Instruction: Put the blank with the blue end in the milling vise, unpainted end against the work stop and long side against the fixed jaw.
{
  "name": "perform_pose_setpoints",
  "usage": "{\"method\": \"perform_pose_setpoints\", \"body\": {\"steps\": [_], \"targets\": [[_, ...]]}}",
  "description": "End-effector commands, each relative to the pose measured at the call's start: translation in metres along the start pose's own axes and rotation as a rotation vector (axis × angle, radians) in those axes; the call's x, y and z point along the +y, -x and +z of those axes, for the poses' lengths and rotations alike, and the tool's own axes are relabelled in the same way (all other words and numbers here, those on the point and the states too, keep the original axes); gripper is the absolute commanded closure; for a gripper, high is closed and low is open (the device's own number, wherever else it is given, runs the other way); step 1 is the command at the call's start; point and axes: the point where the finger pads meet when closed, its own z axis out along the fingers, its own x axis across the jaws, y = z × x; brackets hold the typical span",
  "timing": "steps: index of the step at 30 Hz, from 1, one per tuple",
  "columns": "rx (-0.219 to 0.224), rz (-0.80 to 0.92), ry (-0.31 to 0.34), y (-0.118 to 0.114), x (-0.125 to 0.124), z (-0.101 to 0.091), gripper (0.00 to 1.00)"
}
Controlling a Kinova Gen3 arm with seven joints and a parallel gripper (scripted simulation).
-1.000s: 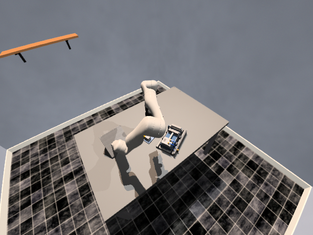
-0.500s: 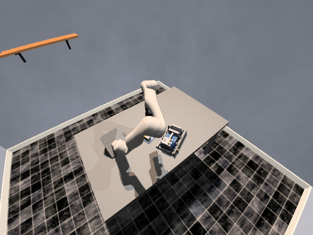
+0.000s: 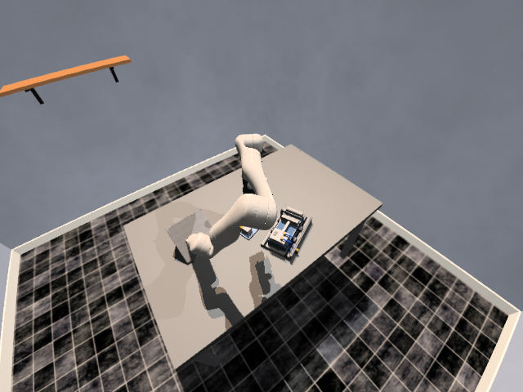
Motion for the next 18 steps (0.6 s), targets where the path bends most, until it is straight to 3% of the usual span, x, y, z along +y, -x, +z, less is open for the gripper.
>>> {"method": "perform_pose_setpoints", "body": {"steps": [1, 18], "targets": [[-0.001, 0.0, 0.001, 0.0, 0.0, 0.0, 0.0], [0.01, -0.223, -0.056, -0.006, 0.036, -0.006, 0.0]]}}
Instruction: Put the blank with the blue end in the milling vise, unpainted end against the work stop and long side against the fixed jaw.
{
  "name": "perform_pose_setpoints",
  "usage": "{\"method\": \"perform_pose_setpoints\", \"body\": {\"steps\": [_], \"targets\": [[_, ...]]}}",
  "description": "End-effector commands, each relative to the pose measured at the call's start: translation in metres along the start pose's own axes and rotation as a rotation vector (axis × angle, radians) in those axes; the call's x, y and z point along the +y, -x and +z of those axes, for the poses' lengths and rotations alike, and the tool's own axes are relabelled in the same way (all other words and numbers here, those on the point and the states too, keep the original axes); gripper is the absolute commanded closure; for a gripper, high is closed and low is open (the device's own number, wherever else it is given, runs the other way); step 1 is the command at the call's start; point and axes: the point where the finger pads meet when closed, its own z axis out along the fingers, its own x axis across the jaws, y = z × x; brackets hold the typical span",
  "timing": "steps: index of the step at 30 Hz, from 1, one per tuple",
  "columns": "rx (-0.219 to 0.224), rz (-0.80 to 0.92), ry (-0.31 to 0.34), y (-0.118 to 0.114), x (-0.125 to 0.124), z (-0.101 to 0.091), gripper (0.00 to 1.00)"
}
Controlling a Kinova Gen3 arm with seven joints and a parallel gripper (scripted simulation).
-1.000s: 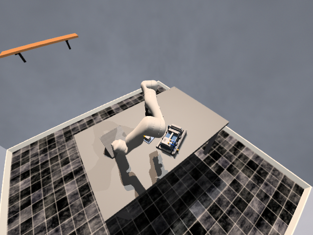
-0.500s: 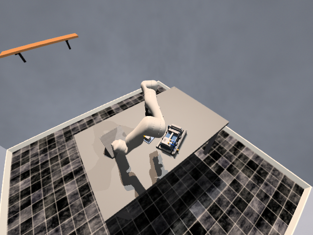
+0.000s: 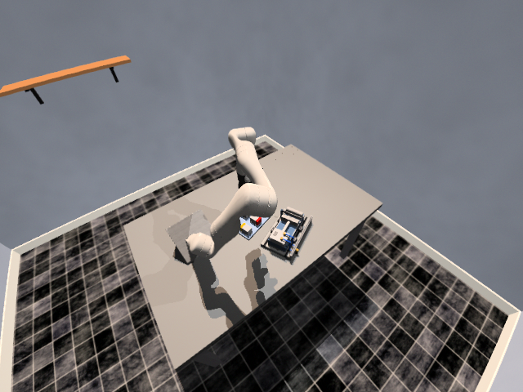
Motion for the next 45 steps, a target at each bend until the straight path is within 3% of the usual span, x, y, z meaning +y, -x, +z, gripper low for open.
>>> {"method": "perform_pose_setpoints", "body": {"steps": [1, 20, 34, 45], "targets": [[0.004, -0.03, -0.01, 0.0, 0.009, 0.0, 0.0], [0.009, -0.198, -0.049, 0.002, 0.043, -0.01, 0.0], [0.014, -0.209, -0.056, 0.002, 0.097, -0.017, 0.0], [0.012, -0.204, -0.053, 0.002, 0.098, -0.017, 0.0]]}}
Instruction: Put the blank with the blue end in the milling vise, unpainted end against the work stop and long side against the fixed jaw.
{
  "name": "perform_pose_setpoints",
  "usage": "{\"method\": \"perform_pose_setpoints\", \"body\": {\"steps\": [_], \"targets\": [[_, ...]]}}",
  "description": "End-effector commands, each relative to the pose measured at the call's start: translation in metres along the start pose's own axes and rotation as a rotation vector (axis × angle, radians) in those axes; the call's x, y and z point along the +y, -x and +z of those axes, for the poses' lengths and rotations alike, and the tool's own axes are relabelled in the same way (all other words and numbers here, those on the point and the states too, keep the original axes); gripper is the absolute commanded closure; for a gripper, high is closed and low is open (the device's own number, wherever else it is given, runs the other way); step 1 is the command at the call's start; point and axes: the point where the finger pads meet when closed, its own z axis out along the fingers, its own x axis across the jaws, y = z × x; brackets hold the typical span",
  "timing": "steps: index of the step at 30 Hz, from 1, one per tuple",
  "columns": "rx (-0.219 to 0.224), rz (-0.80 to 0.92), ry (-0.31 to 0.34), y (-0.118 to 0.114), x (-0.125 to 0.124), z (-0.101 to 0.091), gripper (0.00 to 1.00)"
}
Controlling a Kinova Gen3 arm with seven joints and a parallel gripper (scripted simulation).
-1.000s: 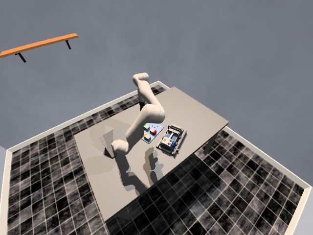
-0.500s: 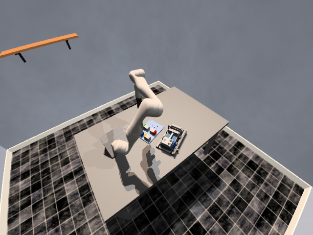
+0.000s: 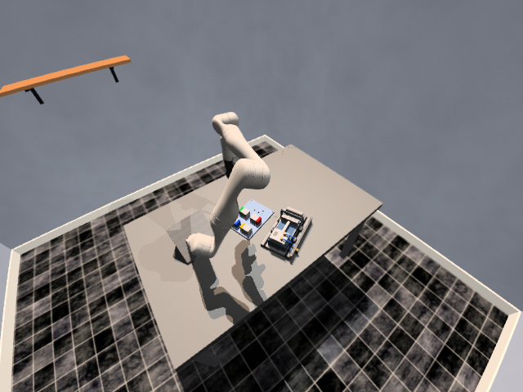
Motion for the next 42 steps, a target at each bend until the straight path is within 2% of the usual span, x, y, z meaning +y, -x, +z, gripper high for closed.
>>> {"method": "perform_pose_setpoints", "body": {"steps": [1, 8, 42], "targets": [[0.0, -0.005, -0.002, 0.0, 0.003, 0.0, 0.0], [0.002, -0.008, -0.004, 0.001, 0.007, 0.001, 0.0], [0.002, -0.009, -0.004, -0.002, -0.005, 0.002, 0.0]]}}
